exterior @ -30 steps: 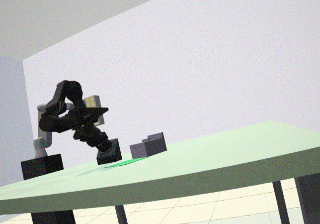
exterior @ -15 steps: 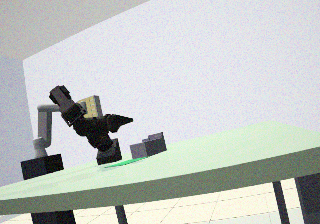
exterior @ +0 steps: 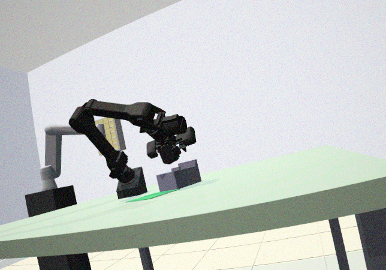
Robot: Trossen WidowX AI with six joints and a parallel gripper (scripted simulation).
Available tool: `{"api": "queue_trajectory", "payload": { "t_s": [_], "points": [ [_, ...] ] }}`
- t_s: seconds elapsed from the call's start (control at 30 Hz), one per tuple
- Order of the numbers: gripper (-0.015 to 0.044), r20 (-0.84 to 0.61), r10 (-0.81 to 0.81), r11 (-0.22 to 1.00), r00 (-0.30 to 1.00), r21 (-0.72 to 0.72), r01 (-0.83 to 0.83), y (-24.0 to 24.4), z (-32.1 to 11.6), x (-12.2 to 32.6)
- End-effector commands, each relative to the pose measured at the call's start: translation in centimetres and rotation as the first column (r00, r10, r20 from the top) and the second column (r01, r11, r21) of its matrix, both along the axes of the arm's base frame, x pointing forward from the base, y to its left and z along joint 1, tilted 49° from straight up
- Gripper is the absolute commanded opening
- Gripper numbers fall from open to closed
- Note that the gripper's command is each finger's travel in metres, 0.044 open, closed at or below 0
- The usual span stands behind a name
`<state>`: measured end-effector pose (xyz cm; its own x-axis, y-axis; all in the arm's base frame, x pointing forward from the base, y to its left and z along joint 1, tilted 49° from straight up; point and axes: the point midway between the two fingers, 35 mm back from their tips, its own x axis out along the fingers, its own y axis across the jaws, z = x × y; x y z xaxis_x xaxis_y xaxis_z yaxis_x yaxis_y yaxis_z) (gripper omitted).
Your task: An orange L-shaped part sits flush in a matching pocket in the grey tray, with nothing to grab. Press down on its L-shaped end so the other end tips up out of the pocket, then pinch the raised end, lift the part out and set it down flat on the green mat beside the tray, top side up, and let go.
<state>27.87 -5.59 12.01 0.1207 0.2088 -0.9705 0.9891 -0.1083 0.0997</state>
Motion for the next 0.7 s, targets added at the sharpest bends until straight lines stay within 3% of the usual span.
{"api": "queue_trajectory", "payload": {
  "t_s": [0.0,0.17,0.33,0.43,0.67],
  "points": [
    [0.018,-0.208,0.233,0.951,0.95,-0.157,-0.267,2.4,-2.5,-0.1],
    [0.018,-0.463,0.442,0.746,0.769,-0.287,-0.601,5.0,-4.5,-0.3],
    [0.018,-0.698,0.526,0.364,0.485,-0.331,-0.871,8.0,-5.5,0.2],
    [0.018,-0.789,0.505,0.15,0.349,-0.318,-0.936,9.7,-5.5,0.7],
    [0.018,-0.795,0.502,0.134,0.34,-0.317,-0.939,9.8,-5.5,0.8]
  ]
}}
